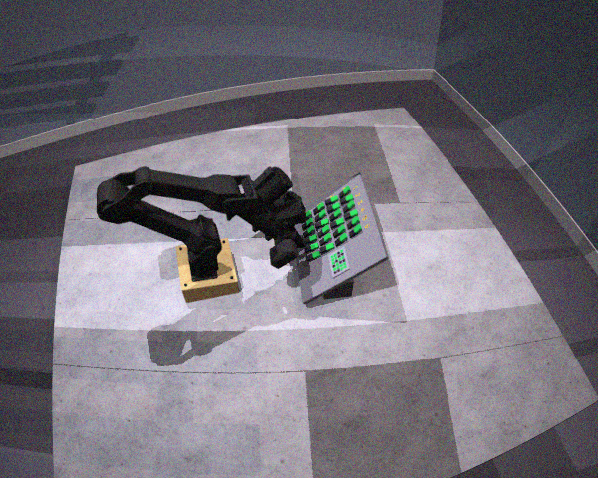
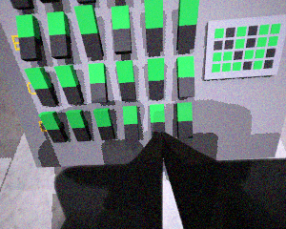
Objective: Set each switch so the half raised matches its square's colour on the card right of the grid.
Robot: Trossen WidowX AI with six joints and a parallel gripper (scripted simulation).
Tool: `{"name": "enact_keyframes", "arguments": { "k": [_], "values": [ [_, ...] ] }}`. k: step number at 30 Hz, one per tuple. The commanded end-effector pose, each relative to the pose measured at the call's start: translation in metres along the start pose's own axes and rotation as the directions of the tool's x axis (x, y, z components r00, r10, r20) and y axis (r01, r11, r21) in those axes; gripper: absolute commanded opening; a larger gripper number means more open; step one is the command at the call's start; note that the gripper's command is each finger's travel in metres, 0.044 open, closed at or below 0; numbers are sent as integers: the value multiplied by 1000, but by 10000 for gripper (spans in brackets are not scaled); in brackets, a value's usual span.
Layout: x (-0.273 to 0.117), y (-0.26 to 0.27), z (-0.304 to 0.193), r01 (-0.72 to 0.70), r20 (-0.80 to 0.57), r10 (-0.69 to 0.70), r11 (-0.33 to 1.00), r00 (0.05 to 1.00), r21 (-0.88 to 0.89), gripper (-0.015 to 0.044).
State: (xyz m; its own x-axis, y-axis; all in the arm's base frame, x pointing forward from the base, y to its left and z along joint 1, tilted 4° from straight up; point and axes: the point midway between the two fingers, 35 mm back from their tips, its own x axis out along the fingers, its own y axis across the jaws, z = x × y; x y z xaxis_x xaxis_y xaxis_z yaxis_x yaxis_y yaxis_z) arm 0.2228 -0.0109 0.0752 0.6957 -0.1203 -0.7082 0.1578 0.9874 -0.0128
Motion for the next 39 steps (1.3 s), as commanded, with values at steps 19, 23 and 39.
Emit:
{"name": "enact_keyframes", "arguments": {
  "k": [19,23,39],
  "values": [
    [11,0,-2,-3,-5,3,1000,1000,-5,0],
    [11,0,-2,-3,-5,3,1000,1000,-5,0],
    [12,0,-2,-3,-5,3,1000,1000,-5,0]
  ]
}}
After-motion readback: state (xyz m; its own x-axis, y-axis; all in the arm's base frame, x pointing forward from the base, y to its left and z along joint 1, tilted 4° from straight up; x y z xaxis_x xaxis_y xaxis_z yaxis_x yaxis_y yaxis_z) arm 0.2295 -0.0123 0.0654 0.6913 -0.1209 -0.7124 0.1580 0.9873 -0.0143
